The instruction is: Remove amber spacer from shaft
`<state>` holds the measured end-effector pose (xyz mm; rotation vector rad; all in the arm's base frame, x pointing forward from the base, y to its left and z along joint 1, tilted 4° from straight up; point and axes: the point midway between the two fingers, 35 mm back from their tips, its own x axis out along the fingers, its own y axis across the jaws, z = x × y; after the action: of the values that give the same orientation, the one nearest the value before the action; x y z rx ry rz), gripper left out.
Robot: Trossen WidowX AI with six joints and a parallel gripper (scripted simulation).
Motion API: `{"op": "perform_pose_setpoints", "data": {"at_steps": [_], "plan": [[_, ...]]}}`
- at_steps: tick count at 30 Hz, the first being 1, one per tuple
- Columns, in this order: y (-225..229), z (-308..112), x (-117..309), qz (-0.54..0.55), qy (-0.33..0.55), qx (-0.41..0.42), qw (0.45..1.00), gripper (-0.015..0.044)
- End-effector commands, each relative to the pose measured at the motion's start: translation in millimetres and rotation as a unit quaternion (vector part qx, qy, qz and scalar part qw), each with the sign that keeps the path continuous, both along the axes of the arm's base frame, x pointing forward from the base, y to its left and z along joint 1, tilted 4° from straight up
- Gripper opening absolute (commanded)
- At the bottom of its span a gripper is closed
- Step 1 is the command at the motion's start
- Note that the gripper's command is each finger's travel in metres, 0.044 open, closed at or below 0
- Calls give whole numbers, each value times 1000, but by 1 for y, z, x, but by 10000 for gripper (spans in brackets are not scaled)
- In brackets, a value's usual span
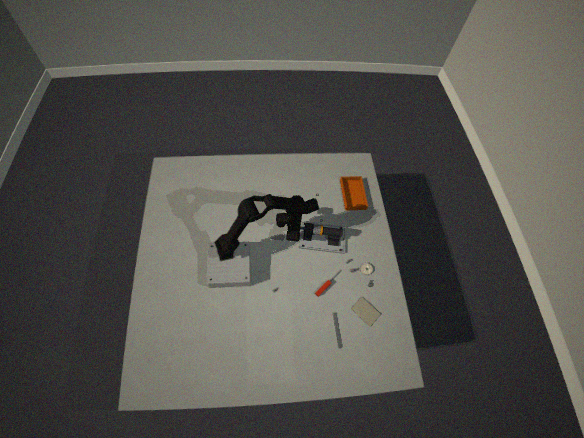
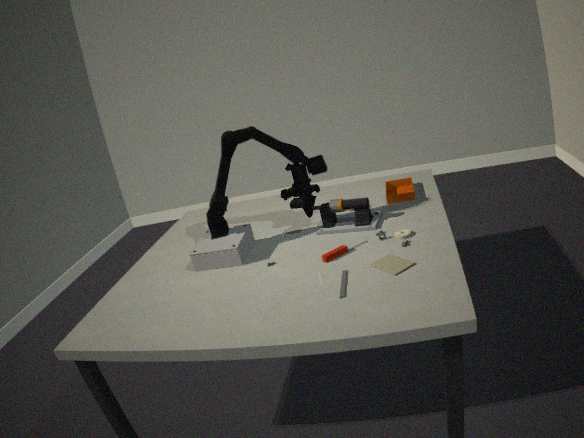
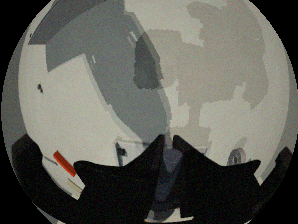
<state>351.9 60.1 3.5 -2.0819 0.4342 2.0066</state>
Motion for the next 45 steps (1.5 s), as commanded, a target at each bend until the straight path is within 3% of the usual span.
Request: {"op": "perform_pose_setpoints", "data": {"at_steps": [1,45], "plan": [[1,0,-1,-1,1,2,1000,0],[3,0,-6,-1,1,2,1000,0]]}}
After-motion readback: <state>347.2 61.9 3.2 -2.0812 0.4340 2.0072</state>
